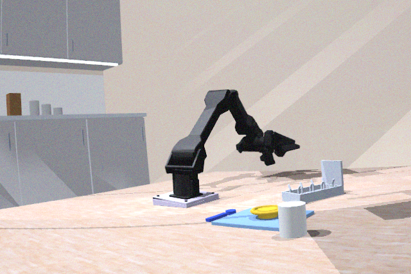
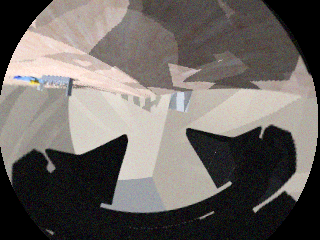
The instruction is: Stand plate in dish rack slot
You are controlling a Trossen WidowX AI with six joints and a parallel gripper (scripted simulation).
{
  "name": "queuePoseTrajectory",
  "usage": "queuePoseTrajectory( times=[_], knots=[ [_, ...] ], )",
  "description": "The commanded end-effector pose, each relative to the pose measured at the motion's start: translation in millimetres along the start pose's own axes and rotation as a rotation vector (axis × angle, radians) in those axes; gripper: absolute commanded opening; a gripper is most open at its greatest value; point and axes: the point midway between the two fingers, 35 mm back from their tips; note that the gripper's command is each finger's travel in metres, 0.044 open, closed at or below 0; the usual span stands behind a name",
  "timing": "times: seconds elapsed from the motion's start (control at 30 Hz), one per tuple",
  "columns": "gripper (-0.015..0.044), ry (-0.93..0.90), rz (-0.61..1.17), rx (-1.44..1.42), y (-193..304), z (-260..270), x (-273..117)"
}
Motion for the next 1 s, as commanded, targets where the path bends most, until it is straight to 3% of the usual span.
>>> queuePoseTrajectory(
  times=[0.0,0.5,0.97],
  knots=[
    [0.0400,0.000,-0.001,0.001,0.0,0.2,0.6],
    [0.0400,-0.061,-0.205,0.234,1.4,39.4,80.8],
    [0.0400,-0.246,-0.392,0.475,-11.4,115.7,174.3]
  ],
)
Point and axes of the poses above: the point midway between the two fingers, 35 mm back from their tips, its own x axis out along the fingers, its own z axis across the jaws, y = z × x, and after that the axes turned 5 degrees about -x, right-handed
